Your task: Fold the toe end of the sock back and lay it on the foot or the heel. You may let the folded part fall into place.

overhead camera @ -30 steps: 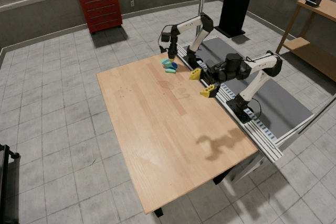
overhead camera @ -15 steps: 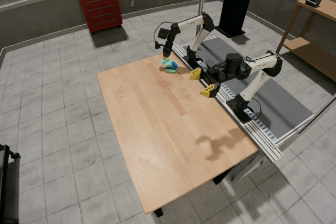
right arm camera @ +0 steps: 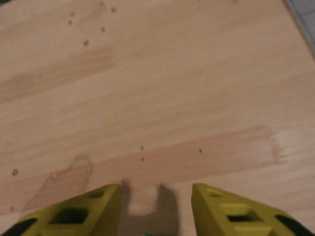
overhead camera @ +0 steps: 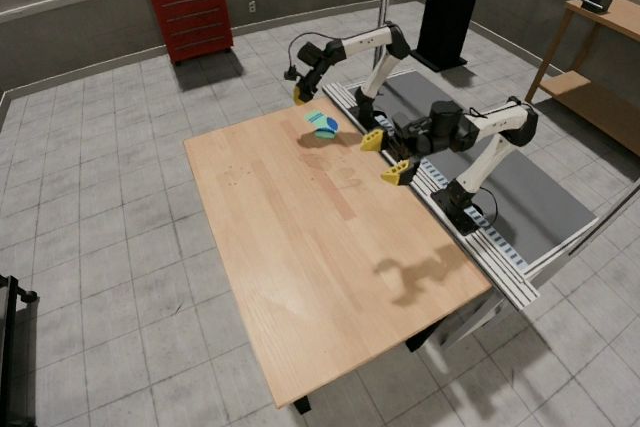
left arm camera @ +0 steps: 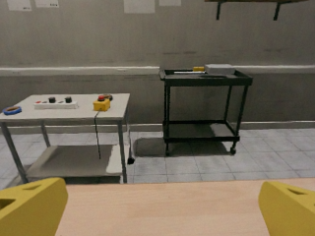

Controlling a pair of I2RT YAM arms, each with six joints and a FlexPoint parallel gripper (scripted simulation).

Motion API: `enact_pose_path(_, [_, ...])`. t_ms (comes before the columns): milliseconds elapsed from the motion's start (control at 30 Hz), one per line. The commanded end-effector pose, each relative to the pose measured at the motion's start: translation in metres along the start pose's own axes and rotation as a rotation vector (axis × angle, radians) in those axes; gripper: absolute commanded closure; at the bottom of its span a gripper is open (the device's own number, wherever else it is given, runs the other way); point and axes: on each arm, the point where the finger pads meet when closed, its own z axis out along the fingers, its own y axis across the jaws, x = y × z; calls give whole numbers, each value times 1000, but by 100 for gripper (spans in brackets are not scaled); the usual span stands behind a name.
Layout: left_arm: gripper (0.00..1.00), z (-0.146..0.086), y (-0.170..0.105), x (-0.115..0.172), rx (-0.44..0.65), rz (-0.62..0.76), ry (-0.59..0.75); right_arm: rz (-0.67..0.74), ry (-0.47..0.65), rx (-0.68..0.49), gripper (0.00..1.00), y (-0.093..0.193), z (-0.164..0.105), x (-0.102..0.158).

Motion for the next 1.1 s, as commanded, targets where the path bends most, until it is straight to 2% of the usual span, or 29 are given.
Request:
enact_pose_path(0, [0,-1,1,-10,-1,-8,-19,-85,-142,27,61,5,-5,-42])
enact_pose_path(33, [0,0,6,-12,-19,-8,-22,-105,-194,27,61,10,-15,-52])
enact_pose_path(167, [0,0,6,-8,-20,-8,-15,-123,-203,29,61,13,-9,-57])
enact_pose_path(267, [0,-1,6,-10,-21,-8,-19,-158,-275,23,61,24,-18,-79])
enact_pose_path(333, [0,-2,3,-12,-14,-9,-25,-190,-362,15,61,36,-37,-96])
enact_pose_path(467, [0,-2,3,-9,-16,-9,-18,-226,-420,13,61,48,-38,-115])
enact_pose_path(500, [0,-3,5,-13,-22,-9,-29,-240,-475,8,61,55,-53,-124])
enact_pose_path(633, [0,-6,7,-20,-27,-9,-48,-268,-546,4,61,67,-62,-142])
enact_pose_path(700, [0,-6,7,-20,-27,-9,-48,-268,-546,4,61,67,-62,-142])
enact_pose_path(767, [0,-4,9,3,-31,-9,5,-281,-616,-6,61,76,-82,-152])
enact_pose_path(900, [0,-4,1,3,-9,-9,4,-303,-676,-14,61,90,-87,-168])
enact_pose_path(967, [0,-5,-1,1,-4,-9,0,-314,-758,-26,61,101,-113,-178])
enact_pose_path(1067, [0,-1,-1,7,7,-9,15,-324,-791,-30,61,110,-114,-188])
